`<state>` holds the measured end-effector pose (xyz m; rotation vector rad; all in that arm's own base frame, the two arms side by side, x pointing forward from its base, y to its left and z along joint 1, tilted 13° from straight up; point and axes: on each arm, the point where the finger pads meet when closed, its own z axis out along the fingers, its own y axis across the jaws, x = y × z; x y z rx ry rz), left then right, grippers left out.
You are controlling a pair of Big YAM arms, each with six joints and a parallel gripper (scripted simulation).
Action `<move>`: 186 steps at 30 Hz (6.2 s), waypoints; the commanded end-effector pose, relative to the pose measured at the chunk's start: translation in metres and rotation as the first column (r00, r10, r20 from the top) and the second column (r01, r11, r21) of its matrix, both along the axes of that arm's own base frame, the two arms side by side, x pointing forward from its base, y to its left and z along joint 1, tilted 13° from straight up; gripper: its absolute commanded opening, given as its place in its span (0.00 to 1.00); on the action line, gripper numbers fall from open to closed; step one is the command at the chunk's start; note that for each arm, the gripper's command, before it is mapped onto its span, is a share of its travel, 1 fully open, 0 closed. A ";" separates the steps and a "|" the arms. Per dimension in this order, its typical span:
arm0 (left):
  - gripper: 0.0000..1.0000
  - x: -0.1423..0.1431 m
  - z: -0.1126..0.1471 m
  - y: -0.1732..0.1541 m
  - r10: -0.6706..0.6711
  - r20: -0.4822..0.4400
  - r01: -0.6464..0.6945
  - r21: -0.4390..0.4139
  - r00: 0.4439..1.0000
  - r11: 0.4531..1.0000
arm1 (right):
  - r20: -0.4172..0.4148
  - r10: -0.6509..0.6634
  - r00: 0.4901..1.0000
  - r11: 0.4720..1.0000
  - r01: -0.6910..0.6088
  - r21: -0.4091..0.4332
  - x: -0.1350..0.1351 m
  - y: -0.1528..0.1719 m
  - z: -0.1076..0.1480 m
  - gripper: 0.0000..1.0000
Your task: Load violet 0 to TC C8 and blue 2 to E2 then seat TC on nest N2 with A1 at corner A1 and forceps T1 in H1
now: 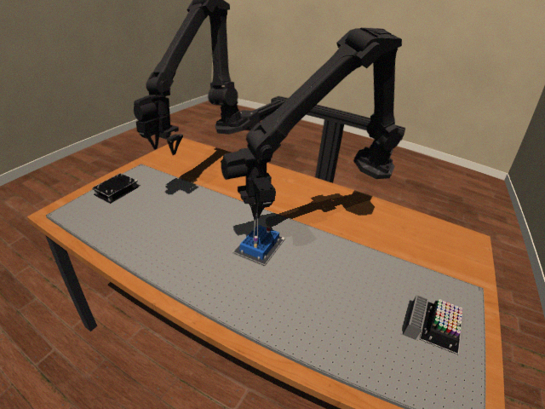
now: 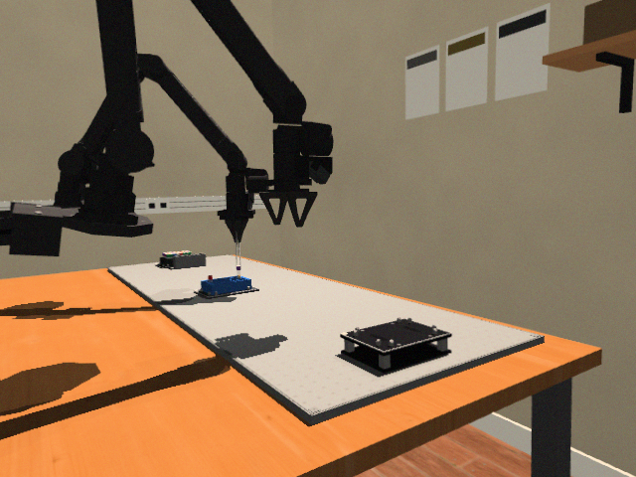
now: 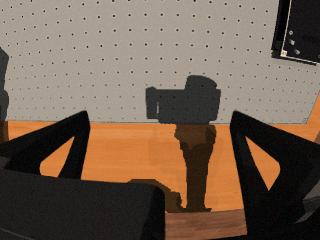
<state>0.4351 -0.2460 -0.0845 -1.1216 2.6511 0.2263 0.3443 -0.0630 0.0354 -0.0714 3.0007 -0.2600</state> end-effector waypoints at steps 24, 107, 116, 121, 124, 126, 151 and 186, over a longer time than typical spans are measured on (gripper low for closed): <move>0.09 0.005 -0.007 0.002 -0.001 0.006 0.001 0.001 1.000 1.000 | 0.082 -0.018 0.996 1.000 0.019 -0.007 0.031 -0.005 0.024 1.00; 0.09 0.012 -0.002 -0.006 0.016 0.009 -0.016 -0.002 1.000 1.000 | 0.082 -0.018 0.996 1.000 0.019 -0.007 0.031 -0.005 0.024 1.00; 0.09 0.011 -0.003 -0.005 0.017 0.007 -0.017 0.000 1.000 1.000 | 0.082 -0.018 0.996 1.000 0.019 -0.007 0.031 -0.005 0.024 1.00; 0.09 0.012 -0.003 -0.005 0.017 0.008 -0.017 -0.001 1.000 1.000 | 0.082 -0.018 0.996 1.000 0.019 -0.007 0.031 -0.005 0.024 1.00; 0.09 0.013 -0.004 -0.005 0.017 0.009 -0.017 -0.001 1.000 1.000 | 0.082 -0.018 0.996 1.000 0.019 -0.007 0.031 -0.005 0.025 1.00; 0.09 0.014 -0.004 -0.005 0.017 0.010 -0.017 -0.002 1.000 1.000 | 0.082 -0.018 0.996 1.000 0.019 -0.007 0.031 -0.005 0.024 1.00; 0.09 0.019 -0.010 -0.004 0.019 0.024 -0.019 -0.013 1.000 1.000 | 0.082 -0.018 0.996 1.000 0.019 -0.007 0.031 -0.005 0.024 1.00; 0.09 0.021 -0.016 -0.001 0.020 0.022 -0.020 -0.011 1.000 1.000 | 0.082 -0.018 0.996 1.000 0.019 -0.007 0.031 -0.005 0.025 1.00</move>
